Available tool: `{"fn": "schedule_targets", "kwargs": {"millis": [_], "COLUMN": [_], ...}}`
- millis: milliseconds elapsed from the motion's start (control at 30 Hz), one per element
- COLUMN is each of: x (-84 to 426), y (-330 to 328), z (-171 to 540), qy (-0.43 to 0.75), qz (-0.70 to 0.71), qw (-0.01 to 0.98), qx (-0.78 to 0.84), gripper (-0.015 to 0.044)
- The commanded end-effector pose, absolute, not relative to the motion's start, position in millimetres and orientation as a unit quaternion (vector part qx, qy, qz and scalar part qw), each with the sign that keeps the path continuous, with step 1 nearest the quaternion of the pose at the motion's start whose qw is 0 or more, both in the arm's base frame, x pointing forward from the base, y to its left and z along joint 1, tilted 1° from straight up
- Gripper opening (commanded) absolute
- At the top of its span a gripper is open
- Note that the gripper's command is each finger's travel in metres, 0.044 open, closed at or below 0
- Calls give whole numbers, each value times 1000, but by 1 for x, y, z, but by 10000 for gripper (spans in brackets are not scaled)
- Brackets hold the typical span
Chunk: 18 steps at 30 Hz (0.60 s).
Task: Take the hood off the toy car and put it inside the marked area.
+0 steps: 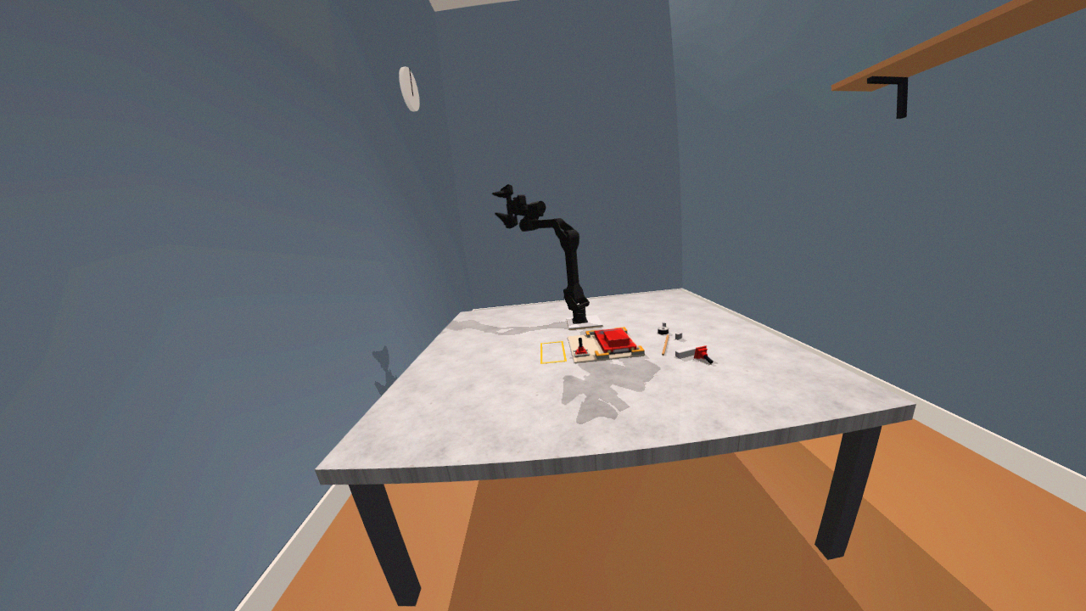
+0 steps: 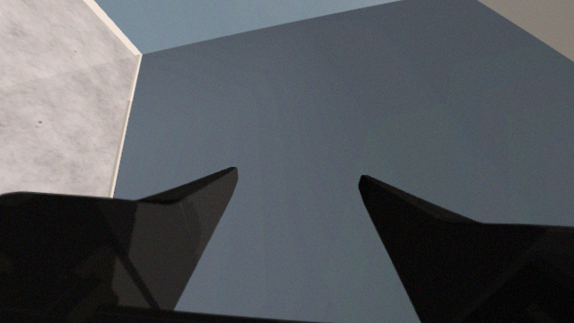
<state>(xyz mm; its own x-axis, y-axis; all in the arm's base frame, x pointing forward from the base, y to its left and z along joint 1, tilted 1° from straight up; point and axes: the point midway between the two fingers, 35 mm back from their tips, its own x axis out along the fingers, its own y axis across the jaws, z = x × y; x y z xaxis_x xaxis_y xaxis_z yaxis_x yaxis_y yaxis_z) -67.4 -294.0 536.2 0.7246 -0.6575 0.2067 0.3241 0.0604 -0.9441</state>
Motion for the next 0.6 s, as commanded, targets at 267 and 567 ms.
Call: {"fn": "schedule_targets", "kwargs": {"millis": [267,567], "x": [-26,40], "y": [-330,-375], "z": [552,551], "qy": [-7,-119], "qz": [-348,-340], "qw": [780,849], "qx": [-520,-387], "gripper": [440,440]}}
